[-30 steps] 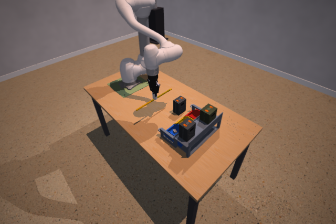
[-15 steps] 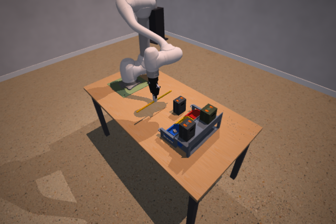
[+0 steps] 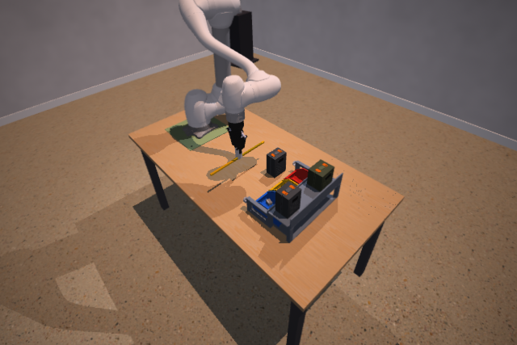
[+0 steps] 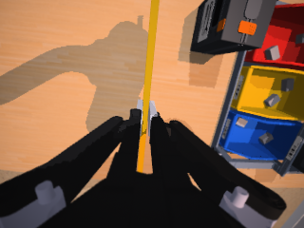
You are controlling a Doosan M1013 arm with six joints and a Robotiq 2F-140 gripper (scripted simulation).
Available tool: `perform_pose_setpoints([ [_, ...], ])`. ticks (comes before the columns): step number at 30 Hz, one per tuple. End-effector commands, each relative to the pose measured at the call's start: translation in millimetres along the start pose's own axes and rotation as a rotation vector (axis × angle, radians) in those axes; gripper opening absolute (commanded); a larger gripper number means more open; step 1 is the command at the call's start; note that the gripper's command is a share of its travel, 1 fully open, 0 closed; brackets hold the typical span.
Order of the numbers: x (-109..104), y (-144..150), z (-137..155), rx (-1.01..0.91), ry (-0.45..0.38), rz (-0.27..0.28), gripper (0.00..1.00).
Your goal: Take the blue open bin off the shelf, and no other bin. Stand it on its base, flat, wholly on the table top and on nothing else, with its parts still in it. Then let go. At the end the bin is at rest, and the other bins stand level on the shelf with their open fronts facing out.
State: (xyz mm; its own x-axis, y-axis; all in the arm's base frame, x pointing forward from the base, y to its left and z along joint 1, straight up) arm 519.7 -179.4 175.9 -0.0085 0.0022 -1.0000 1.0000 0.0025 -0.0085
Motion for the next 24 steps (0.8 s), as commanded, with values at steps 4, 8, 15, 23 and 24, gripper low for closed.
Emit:
perform_pose_setpoints([
  [4,6.8,-0.1,0.0,0.0,0.0,0.001,0.0],
  [8,6.8,-0.1,0.0,0.0,0.0,0.001,0.0],
  [15,18.8,0.1,-0.1,0.0,0.0,0.001,0.0],
  [23,26.8,0.2,-0.1,0.0,0.0,0.001,0.0],
  [24,26.8,0.2,-0.1,0.0,0.0,0.001,0.0],
])
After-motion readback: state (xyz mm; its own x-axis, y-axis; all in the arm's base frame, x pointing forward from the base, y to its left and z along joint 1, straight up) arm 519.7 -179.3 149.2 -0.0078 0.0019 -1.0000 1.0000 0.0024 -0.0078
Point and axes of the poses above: the point where the finger pads meet when closed, its own x axis out along the fingers, its own y axis across the jaws, z = x × y, the point moved 3 cm from there along -x, back along the fingers, and after that the axes turned 7 degrees about -x, right-handed, at the moved point
